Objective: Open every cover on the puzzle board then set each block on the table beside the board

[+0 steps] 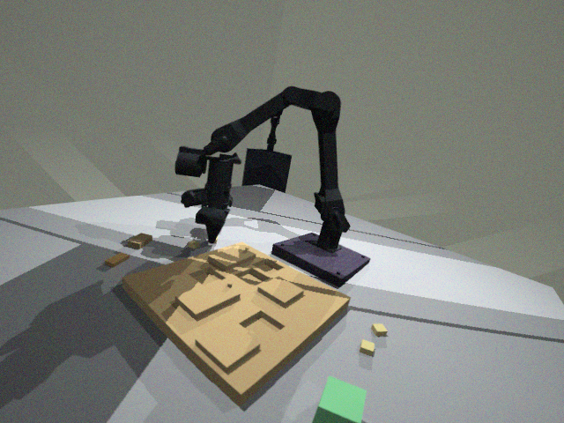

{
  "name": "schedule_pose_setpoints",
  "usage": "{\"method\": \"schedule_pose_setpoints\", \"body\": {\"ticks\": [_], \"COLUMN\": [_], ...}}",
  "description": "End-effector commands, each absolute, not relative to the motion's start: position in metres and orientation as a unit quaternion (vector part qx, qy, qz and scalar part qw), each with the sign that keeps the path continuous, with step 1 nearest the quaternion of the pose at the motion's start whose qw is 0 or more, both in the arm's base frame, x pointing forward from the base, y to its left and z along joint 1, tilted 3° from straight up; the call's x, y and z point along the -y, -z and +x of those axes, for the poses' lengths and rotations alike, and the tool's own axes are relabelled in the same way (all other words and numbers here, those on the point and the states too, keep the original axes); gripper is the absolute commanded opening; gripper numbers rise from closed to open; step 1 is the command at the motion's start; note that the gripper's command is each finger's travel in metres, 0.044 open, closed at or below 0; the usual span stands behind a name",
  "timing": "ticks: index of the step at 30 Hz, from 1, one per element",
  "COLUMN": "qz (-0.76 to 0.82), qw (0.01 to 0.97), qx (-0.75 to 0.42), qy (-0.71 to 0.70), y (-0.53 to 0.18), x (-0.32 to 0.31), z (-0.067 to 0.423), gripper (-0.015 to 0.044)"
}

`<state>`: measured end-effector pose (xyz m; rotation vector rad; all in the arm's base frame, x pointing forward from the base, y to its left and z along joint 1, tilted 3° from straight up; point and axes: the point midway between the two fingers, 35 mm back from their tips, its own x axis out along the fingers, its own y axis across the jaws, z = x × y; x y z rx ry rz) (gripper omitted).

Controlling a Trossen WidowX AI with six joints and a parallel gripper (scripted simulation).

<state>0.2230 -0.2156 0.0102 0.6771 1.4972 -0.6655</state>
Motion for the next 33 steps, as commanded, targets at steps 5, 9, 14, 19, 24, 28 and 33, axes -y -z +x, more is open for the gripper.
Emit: {"method": "schedule_pose_setpoints", "body": {"ticks": [5, 9, 14, 19, 24, 28, 33], "qz": [0.296, 0.295, 0.294, 0.293, 0.292, 0.292, 0.278], "qw": [0.632, 0.632, 0.633, 0.634, 0.634, 0.633, 0.648], "qx": [-0.654, -0.654, -0.655, -0.655, -0.655, -0.655, -0.649], "qy": [0.291, 0.291, 0.291, 0.29, 0.29, 0.291, 0.287], "y": [-0.011, -0.021, -0.037, -0.053, -0.07, -0.082, -0.091], "x": [0.216, 0.217, 0.218, 0.218, 0.218, 0.218, 0.219], "z": [0.223, 0.224, 0.225, 0.226, 0.226, 0.225, 0.23], "gripper": [0.0421, 0.044, 0.044, 0.044, 0.044, 0.044, 0.044]}}
